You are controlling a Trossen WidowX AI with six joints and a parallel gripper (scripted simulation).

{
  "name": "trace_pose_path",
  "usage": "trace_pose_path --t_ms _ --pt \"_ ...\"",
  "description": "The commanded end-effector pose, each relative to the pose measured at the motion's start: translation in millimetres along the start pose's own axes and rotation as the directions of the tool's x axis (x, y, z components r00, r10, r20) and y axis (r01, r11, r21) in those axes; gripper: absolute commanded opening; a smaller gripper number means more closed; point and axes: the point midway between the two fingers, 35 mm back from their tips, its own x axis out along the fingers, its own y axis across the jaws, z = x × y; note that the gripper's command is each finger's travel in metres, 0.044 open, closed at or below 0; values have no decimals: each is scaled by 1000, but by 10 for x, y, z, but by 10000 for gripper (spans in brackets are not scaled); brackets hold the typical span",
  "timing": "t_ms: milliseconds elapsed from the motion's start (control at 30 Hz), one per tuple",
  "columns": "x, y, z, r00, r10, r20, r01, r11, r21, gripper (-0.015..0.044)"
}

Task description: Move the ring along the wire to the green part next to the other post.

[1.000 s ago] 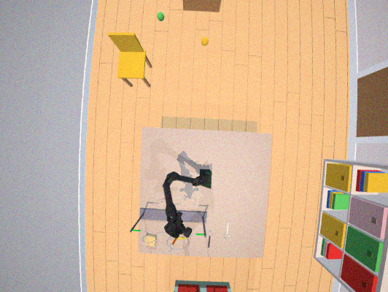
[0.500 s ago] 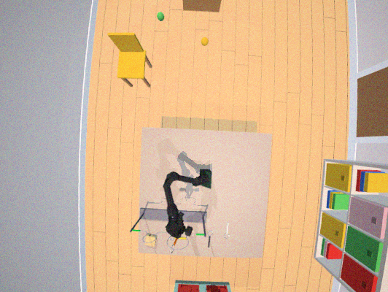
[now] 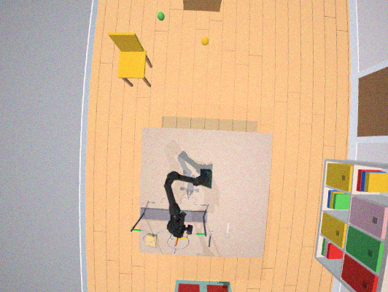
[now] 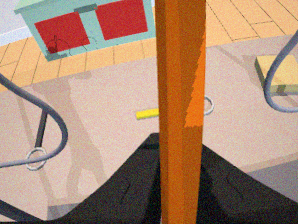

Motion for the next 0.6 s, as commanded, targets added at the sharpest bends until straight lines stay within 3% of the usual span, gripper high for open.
trace_pose_path --t_ms 0,567 --pt "-3 -4 -6 1000 -25 8 26 998 -54 -150" --pt "2 -68 0 991 -123 48 131 962 -238 -150"
